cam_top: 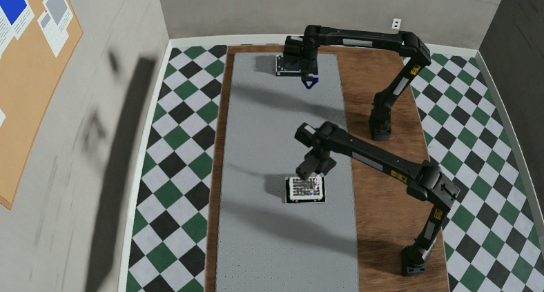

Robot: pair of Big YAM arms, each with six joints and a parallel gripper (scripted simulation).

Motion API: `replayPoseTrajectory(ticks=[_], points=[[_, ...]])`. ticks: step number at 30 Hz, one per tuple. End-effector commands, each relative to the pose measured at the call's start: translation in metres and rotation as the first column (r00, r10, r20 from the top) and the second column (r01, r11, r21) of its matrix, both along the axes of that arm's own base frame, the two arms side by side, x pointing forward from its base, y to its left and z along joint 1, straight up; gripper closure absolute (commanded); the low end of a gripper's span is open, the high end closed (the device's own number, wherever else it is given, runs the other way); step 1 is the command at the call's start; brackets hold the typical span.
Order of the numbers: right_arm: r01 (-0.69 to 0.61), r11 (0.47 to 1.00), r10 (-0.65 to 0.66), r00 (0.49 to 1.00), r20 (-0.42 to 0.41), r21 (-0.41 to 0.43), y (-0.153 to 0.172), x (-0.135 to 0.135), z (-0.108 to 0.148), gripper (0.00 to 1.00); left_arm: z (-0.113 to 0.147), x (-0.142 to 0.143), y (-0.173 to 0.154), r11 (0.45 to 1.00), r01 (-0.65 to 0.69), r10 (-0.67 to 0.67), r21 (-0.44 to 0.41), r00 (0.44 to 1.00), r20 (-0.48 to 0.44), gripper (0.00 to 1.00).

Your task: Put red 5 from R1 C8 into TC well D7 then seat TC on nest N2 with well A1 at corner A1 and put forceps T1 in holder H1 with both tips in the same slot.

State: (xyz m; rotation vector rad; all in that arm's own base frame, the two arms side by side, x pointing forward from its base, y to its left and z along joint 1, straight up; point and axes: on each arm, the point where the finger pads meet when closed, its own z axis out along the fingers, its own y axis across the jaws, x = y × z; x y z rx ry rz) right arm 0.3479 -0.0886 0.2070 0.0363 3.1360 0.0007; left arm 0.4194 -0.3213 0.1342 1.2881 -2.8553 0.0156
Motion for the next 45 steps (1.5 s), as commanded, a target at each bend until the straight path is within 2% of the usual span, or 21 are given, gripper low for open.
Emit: replayPoseTrajectory(ticks=[1, 3, 8, 19, 21, 37, 42, 45], points=[[0.002, 1.000, -0.002, 1.000, 0.029, -0.009, -0.003, 0.009, 0.011, 0.00, -0.003, 0.005, 0.000, 1.000, -0.014, 0.014, -0.003, 1.000, 0.007, 0.91], [0.002, 1.000, -0.002, 1.000, 0.029, -0.009, -0.003, 0.009, 0.011, 0.00, 0.002, 0.010, -0.004, 1.000, -0.014, 0.015, -0.014, 1.000, 0.022, 0.91], [0.002, 1.000, -0.002, 1.000, 0.029, -0.009, -0.003, 0.009, 0.011, 0.00, -0.006, 0.001, 0.003, 1.000, -0.015, 0.015, 0.007, 1.000, -0.006, 0.91], [0.002, 1.000, -0.002, 1.000, 0.029, -0.009, -0.003, 0.009, 0.011, 0.00, -0.005, 0.006, -0.001, 1.000, -0.014, 0.015, -0.007, 1.000, 0.012, 0.91], [0.002, 1.000, -0.002, 1.000, 0.029, -0.009, -0.003, 0.009, 0.011, 0.00, -0.008, 0.000, 0.004, 1.000, -0.015, 0.015, 0.009, 1.000, -0.009, 0.91], [0.002, 1.000, -0.002, 1.000, 0.029, -0.009, -0.003, 0.009, 0.011, 0.00, -0.006, 0.008, -0.002, 1.000, -0.014, 0.015, -0.014, 1.000, 0.021, 0.91], [0.002, 1.000, -0.002, 1.000, 0.029, -0.009, -0.003, 0.009, 0.011, 0.00, -0.014, 0.003, 0.002, 1.000, -0.015, 0.015, -0.004, 1.000, 0.009, 0.91], [0.002, 1.000, -0.002, 1.000, 0.029, -0.009, -0.003, 0.009, 0.011, 0.00, -0.006, 0.011, -0.004, 1.000, -0.014, 0.015, -0.023, 0.999, 0.033, 0.91]])
